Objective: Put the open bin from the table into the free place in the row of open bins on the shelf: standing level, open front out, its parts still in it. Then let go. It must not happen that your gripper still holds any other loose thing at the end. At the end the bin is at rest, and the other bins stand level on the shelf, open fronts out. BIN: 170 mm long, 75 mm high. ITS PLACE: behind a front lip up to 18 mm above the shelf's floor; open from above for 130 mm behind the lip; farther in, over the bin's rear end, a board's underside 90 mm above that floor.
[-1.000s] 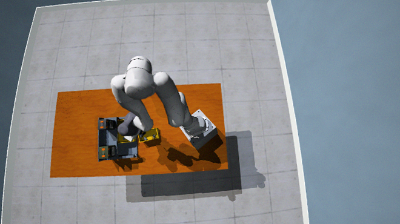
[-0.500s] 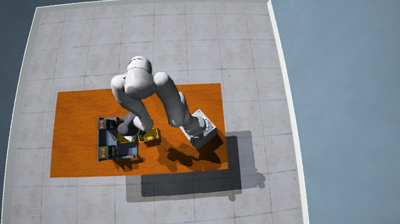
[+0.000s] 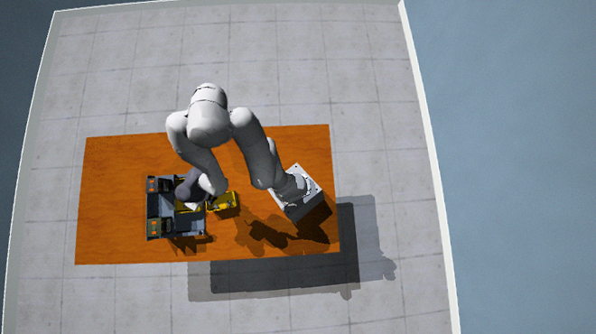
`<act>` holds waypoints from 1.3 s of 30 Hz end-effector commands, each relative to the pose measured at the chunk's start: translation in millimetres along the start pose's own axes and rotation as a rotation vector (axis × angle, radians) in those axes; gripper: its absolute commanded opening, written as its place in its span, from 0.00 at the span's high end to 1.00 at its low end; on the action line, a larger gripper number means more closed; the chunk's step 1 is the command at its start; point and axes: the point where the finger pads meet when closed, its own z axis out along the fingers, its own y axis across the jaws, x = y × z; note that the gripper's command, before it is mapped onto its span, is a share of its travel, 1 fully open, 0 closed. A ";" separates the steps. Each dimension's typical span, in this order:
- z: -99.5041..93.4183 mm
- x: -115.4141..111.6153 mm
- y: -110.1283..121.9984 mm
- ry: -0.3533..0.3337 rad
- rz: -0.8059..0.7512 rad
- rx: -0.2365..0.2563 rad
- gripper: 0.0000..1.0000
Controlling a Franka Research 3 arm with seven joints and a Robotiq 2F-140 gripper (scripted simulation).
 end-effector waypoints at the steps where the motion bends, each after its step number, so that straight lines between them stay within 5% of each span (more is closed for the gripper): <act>1: -4.5 0.7 -0.8 0.001 -0.007 0.001 1.00; 39: -23.4 0.7 -0.7 0.001 -0.007 0.001 1.00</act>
